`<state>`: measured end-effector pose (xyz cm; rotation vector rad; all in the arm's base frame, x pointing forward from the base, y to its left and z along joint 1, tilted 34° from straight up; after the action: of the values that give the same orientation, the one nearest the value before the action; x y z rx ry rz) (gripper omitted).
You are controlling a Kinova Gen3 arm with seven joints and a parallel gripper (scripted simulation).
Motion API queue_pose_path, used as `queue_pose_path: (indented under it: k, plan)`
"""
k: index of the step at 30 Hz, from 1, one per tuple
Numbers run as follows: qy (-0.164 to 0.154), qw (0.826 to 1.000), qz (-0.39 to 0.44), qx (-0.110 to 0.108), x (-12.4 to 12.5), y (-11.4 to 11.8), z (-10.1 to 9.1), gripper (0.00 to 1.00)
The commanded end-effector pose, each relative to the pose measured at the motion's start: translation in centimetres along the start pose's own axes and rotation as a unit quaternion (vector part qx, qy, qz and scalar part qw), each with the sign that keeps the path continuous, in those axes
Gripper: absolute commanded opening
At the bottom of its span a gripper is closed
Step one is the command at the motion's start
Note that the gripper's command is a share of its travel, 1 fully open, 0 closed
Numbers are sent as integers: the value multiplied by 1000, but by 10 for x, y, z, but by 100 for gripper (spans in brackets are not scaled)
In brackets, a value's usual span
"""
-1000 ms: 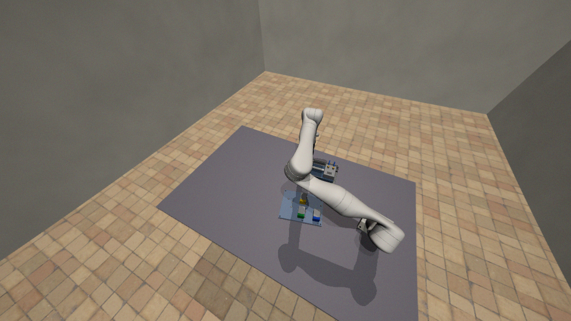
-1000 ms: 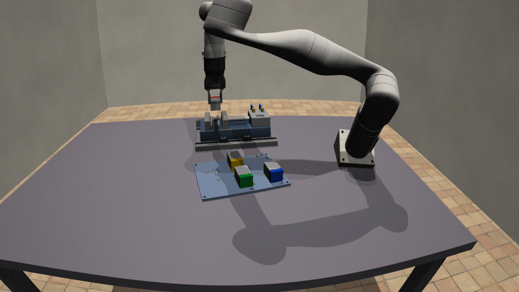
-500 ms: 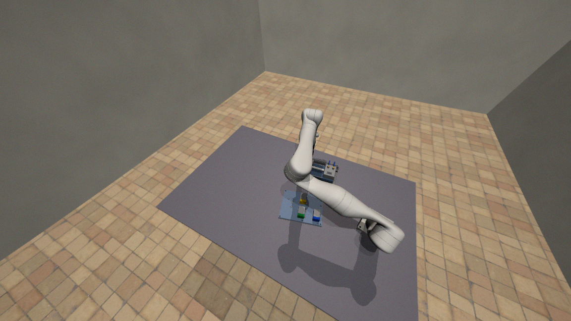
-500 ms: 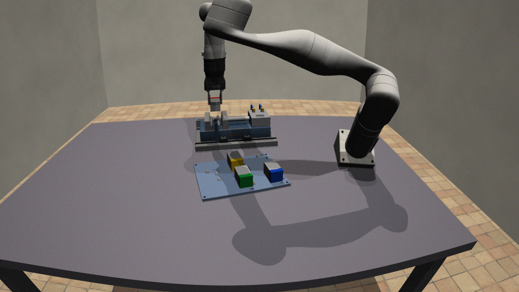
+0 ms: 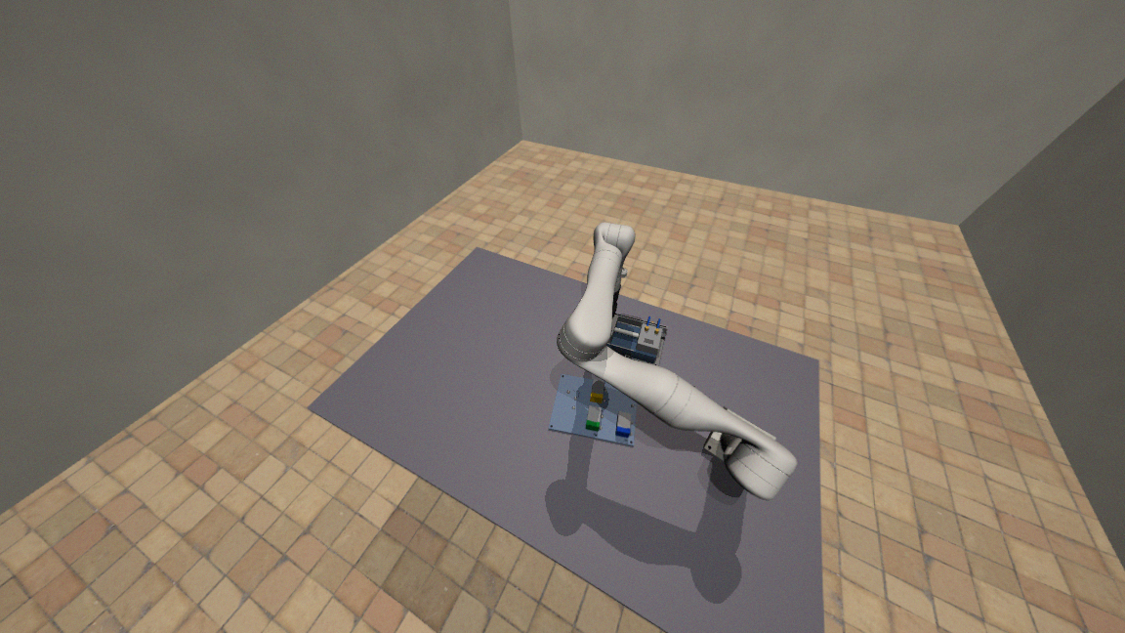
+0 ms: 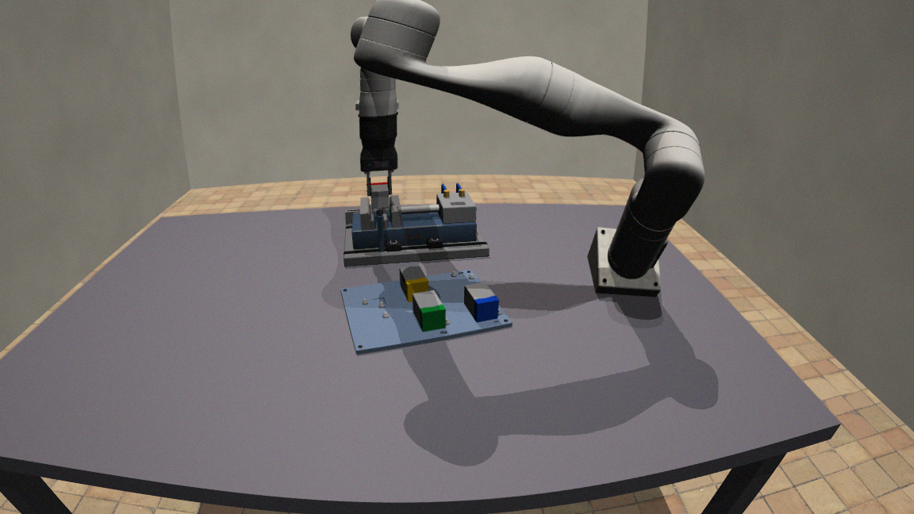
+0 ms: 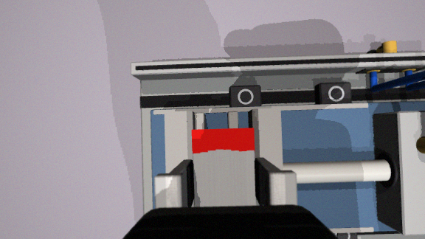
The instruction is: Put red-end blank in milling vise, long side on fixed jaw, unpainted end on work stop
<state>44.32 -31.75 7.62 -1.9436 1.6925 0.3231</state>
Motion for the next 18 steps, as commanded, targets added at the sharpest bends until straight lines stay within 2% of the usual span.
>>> queue_pose_path:
  k: [1, 18]
  plan:
    - [1, 1000, 0, 1, 0, 0, -2, 0]
    - [1, 1000, 0, 0, -1, 0, 0, 0]
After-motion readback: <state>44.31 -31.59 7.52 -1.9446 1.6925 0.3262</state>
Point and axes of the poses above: the point where the finger pads meet when closed, its own z axis out along the fingers, its own y axis across the jaws, x = y × z, the point moved 9 cm from there along -z, back along the fingers, and after that the axes turned 6 degrees about -z, right-handed, at the moved point
